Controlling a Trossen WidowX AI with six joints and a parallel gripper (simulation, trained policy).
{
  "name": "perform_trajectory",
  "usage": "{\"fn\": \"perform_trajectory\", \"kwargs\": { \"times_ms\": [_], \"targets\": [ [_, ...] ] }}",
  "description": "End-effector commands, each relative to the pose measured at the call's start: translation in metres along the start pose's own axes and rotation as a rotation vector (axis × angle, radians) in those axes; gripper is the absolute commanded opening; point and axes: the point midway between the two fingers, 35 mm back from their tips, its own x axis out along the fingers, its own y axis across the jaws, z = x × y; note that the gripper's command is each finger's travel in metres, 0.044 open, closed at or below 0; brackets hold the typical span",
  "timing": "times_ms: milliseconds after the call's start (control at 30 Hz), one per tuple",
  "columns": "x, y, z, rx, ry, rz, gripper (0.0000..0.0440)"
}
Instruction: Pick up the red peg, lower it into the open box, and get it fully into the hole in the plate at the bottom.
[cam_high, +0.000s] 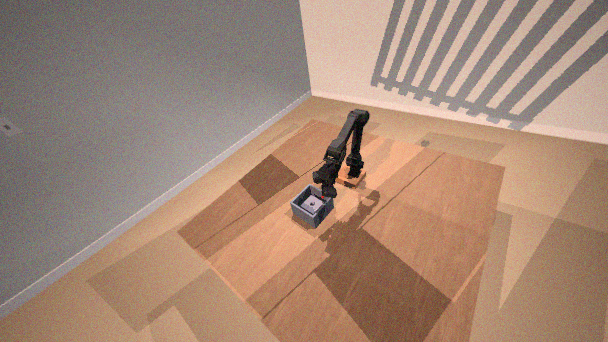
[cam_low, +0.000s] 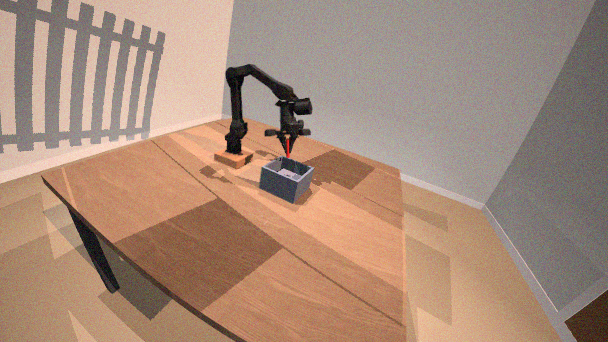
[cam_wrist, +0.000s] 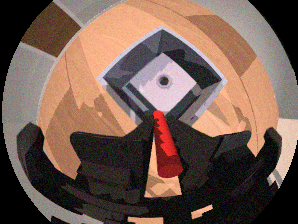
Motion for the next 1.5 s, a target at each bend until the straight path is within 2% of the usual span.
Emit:
{"fn": "perform_trajectory", "kwargs": {
  "times_ms": [0, 400, 800, 867, 1000, 1067, 1300, 1400, 1467],
  "targets": [
    [0.007, -0.001, 0.012, 0.018, -0.009, -0.003, 0.0],
    [0.033, -0.006, 0.038, 0.071, 0.006, -0.015, 0.0005],
    [0.065, -0.01, 0.041, 0.077, 0.061, -0.045, 0.0002],
    [0.07, -0.011, 0.041, 0.07, 0.07, -0.054, 0.0022],
    [0.078, -0.012, 0.042, 0.049, 0.082, -0.067, 0.0112],
    [0.081, -0.013, 0.042, 0.033, 0.091, -0.078, 0.0144],
    [0.086, -0.008, 0.056, -0.005, 0.088, -0.098, 0.0168],
    [0.088, -0.004, 0.064, -0.018, 0.082, -0.098, 0.0198],
    [0.09, -0.002, 0.069, -0.026, 0.078, -0.099, 0.0235]
  ]
}}
